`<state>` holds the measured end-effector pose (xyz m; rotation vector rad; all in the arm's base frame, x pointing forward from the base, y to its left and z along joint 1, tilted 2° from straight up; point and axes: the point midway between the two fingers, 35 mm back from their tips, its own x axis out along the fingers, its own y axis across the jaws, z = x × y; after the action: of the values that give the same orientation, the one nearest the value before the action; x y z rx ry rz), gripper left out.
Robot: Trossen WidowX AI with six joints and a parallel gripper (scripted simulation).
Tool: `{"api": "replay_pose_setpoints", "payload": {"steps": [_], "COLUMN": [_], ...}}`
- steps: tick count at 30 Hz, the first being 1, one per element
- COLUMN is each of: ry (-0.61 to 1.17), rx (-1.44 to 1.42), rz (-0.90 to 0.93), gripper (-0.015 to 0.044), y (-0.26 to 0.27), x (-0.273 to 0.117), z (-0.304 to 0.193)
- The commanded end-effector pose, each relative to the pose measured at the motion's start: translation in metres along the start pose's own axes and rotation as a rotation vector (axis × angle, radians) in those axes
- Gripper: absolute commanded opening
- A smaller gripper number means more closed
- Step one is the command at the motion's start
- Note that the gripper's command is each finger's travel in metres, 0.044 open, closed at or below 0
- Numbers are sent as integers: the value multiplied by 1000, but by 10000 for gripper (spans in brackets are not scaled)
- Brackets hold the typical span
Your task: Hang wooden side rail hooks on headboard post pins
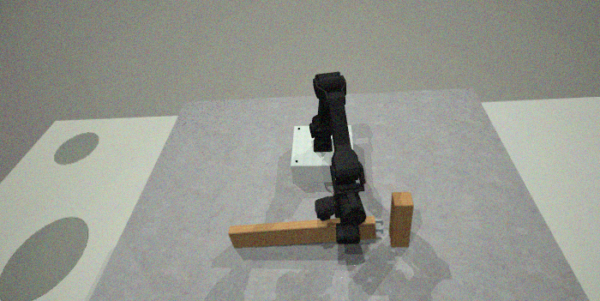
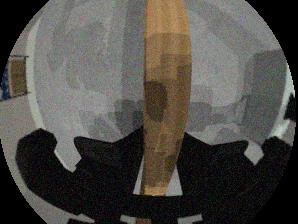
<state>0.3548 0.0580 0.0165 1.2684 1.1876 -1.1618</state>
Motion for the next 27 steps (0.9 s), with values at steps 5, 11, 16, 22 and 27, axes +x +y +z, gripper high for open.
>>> {"api": "replay_pose_setpoints", "payload": {"steps": [5,11,16,22,27], "ry": [3,3,3,3,3], "rx": [4,4,4,4,4], "rz": [4,4,4,4,4], "gripper": [0,0,0,0,0], "y": [2,2,3,3,3], "x": [-2,-3,-3,-2,-2], "z": [-2,-3,-3,-4,-4]}}
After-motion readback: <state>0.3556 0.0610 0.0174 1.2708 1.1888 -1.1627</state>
